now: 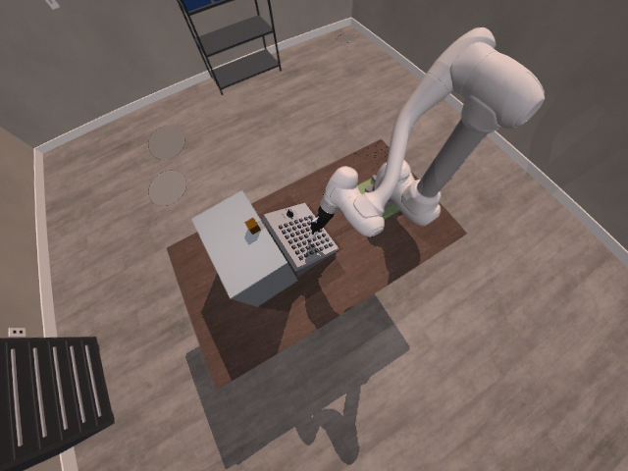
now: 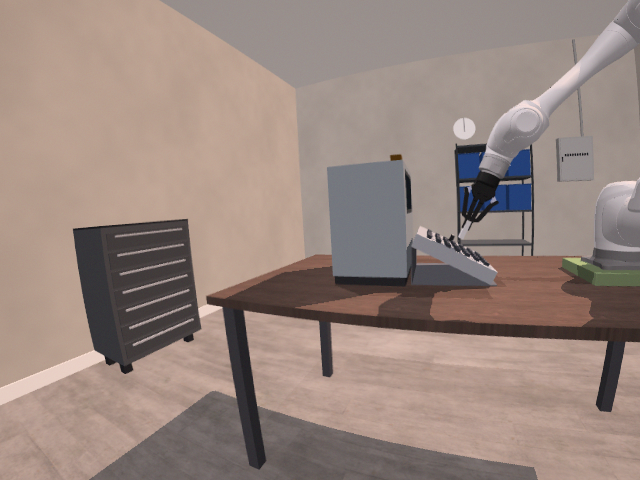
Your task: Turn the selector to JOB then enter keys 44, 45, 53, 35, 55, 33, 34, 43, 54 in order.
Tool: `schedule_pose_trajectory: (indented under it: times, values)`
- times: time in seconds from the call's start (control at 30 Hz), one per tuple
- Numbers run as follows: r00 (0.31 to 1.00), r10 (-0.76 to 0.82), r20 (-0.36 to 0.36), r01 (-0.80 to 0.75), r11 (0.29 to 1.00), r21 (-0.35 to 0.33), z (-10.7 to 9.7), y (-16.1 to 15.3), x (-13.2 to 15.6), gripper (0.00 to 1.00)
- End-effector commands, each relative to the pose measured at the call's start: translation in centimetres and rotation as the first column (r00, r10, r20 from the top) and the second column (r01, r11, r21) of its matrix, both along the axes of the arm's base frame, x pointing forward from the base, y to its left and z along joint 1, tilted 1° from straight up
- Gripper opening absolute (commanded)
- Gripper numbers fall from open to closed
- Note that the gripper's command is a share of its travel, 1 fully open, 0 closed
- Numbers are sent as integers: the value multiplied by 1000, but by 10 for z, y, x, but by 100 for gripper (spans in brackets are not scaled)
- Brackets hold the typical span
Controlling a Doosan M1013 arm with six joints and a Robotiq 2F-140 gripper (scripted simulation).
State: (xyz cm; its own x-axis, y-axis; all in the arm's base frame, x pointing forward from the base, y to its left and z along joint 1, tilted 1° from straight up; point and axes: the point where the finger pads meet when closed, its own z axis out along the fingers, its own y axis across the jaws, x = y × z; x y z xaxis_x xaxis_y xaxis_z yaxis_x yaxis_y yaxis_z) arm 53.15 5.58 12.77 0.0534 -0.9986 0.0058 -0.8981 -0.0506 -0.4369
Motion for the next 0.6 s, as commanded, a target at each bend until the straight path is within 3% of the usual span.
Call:
schedule_pose_trajectory:
  times: [0.0, 0.2, 0.43, 0.57]
  values:
    - [1000, 0, 0, 0, 1000, 0, 0, 0, 0, 0]
    - [1000, 0, 0, 0, 1000, 0, 4, -7, 7, 0]
    - [1000, 0, 0, 0, 1000, 0, 26, -55, 56, 0]
    - [1000, 0, 0, 0, 1000, 0, 31, -64, 65, 0]
